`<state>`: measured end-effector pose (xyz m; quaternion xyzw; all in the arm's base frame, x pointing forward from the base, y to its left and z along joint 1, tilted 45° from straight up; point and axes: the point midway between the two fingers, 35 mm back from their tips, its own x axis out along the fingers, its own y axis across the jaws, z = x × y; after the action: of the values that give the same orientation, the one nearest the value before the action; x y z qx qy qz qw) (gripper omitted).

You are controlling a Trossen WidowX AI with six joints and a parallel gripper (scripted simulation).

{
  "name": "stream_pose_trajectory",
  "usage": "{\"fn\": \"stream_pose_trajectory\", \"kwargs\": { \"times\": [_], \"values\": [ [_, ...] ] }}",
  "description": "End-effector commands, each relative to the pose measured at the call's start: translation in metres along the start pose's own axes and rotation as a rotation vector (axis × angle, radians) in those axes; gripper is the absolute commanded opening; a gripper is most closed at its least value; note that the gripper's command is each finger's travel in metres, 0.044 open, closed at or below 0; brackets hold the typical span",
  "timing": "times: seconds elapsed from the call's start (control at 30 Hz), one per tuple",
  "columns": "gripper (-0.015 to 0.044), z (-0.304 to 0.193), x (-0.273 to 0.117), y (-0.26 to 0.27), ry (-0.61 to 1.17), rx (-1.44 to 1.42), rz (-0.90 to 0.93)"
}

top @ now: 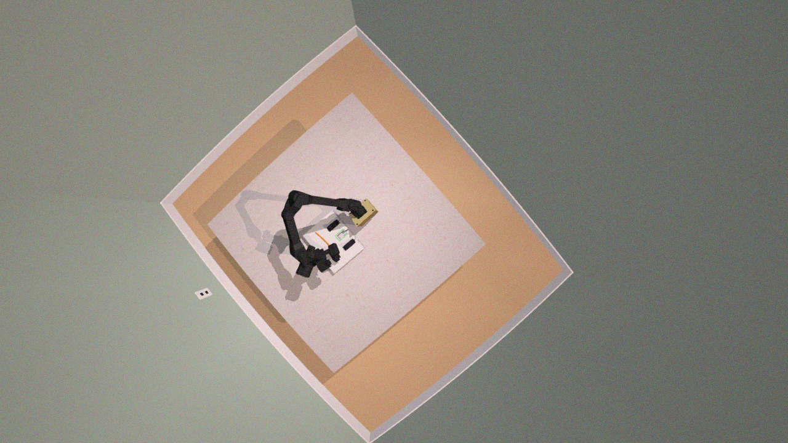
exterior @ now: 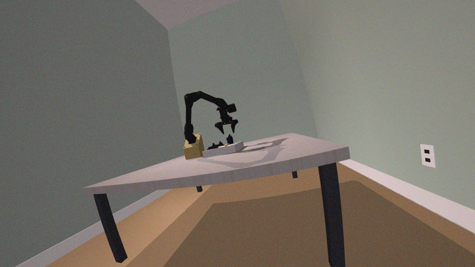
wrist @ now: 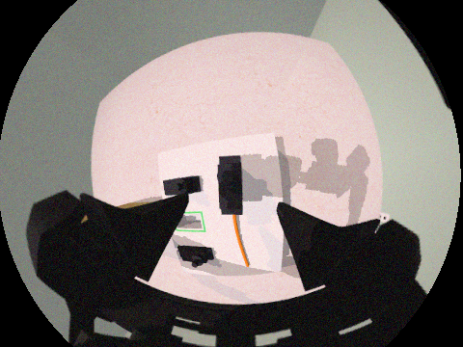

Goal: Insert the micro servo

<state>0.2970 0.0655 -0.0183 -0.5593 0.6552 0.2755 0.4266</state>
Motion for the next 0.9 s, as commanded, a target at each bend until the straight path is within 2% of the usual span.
{"fn": "stream_pose_trajectory", "kwargs": {
  "times": [0.0, 0.17, 0.37, 0.6, 0.87],
  "values": [
    [0.044, 0.003, -0.001, 0.006, 0.125, -0.071, -0.032],
    [0.044, 0.006, -0.006, 0.01, 0.238, -0.146, -0.079],
    [0.044, 0.006, -0.006, 0.01, 0.243, -0.149, -0.082],
    [0.044, 0.0, 0.017, 0.007, 0.243, -0.148, -0.082],
    [0.044, -0.001, 0.022, 0.007, 0.243, -0.148, -0.082]
  ]
}}
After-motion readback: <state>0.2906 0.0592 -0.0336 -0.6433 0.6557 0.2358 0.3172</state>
